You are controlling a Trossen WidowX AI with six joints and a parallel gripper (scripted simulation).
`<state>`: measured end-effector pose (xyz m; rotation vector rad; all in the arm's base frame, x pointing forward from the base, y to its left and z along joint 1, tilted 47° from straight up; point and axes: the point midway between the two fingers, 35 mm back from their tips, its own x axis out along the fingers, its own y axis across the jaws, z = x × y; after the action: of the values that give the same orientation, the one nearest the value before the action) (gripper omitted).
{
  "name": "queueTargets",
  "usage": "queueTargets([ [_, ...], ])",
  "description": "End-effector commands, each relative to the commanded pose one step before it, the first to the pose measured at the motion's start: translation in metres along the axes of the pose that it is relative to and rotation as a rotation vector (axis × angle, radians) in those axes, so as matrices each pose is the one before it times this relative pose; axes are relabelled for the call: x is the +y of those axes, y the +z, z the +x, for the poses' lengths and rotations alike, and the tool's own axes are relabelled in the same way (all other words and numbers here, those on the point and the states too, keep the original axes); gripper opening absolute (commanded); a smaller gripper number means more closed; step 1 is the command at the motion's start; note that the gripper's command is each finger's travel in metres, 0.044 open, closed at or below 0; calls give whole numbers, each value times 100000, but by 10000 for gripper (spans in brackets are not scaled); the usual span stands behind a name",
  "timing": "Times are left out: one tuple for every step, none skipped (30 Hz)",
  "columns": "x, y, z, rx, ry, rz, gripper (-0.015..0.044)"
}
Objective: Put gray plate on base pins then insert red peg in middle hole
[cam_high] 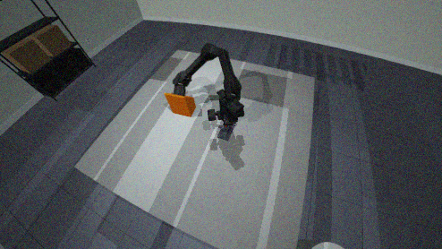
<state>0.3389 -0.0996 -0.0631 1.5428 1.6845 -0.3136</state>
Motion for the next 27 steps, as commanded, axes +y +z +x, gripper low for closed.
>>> queueTargets([
  [-87, -92, 116, 150, 24, 404, 0],
  [-11, -1, 11, 0, 0, 0, 0],
  [-12, -1, 11, 0, 0, 0, 0],
  [-12, -1, 11, 0, 0, 0, 0],
  [-12, -2, 11, 0, 0, 0, 0],
  [-12, -2, 12, 0, 0, 0, 0],
  [-11, -3, 12, 0, 0, 0, 0],
  [-11, -4, 12, 1, 0, 0, 0],
  [-8, -3, 12, 1, 0, 0, 0],
  [-5, -2, 11, 1, 0, 0, 0],
  [81, 67, -104, -140, -64, -410, 0],
  [0, 0, 0, 0, 0, 0, 0],
  [0, 0, 0, 0, 0, 0, 0],
  [0, 0, 0, 0, 0, 0, 0],
  [0, 0, 0, 0, 0, 0, 0],
  [0, 0, 0, 0, 0, 0, 0],
  [0, 0, 0, 0, 0, 0, 0],
  [0, 0, 0, 0, 0, 0, 0],
  [0, 0, 0, 0, 0, 0, 26],
  [0, 0, 0, 0, 0, 0, 53],
  [0, 0, 0, 0, 0, 0, 79],
  [0, 0, 0, 0, 0, 0, 105],
  [0, 0, 0, 0, 0, 0, 131],
  [0, 0, 0, 0, 0, 0, 150],
  [0, 0, 0, 0, 0, 0, 150],
  [0, 0, 0, 0, 0, 0, 150],
  [0, 0, 0, 0, 0, 0, 150],
])
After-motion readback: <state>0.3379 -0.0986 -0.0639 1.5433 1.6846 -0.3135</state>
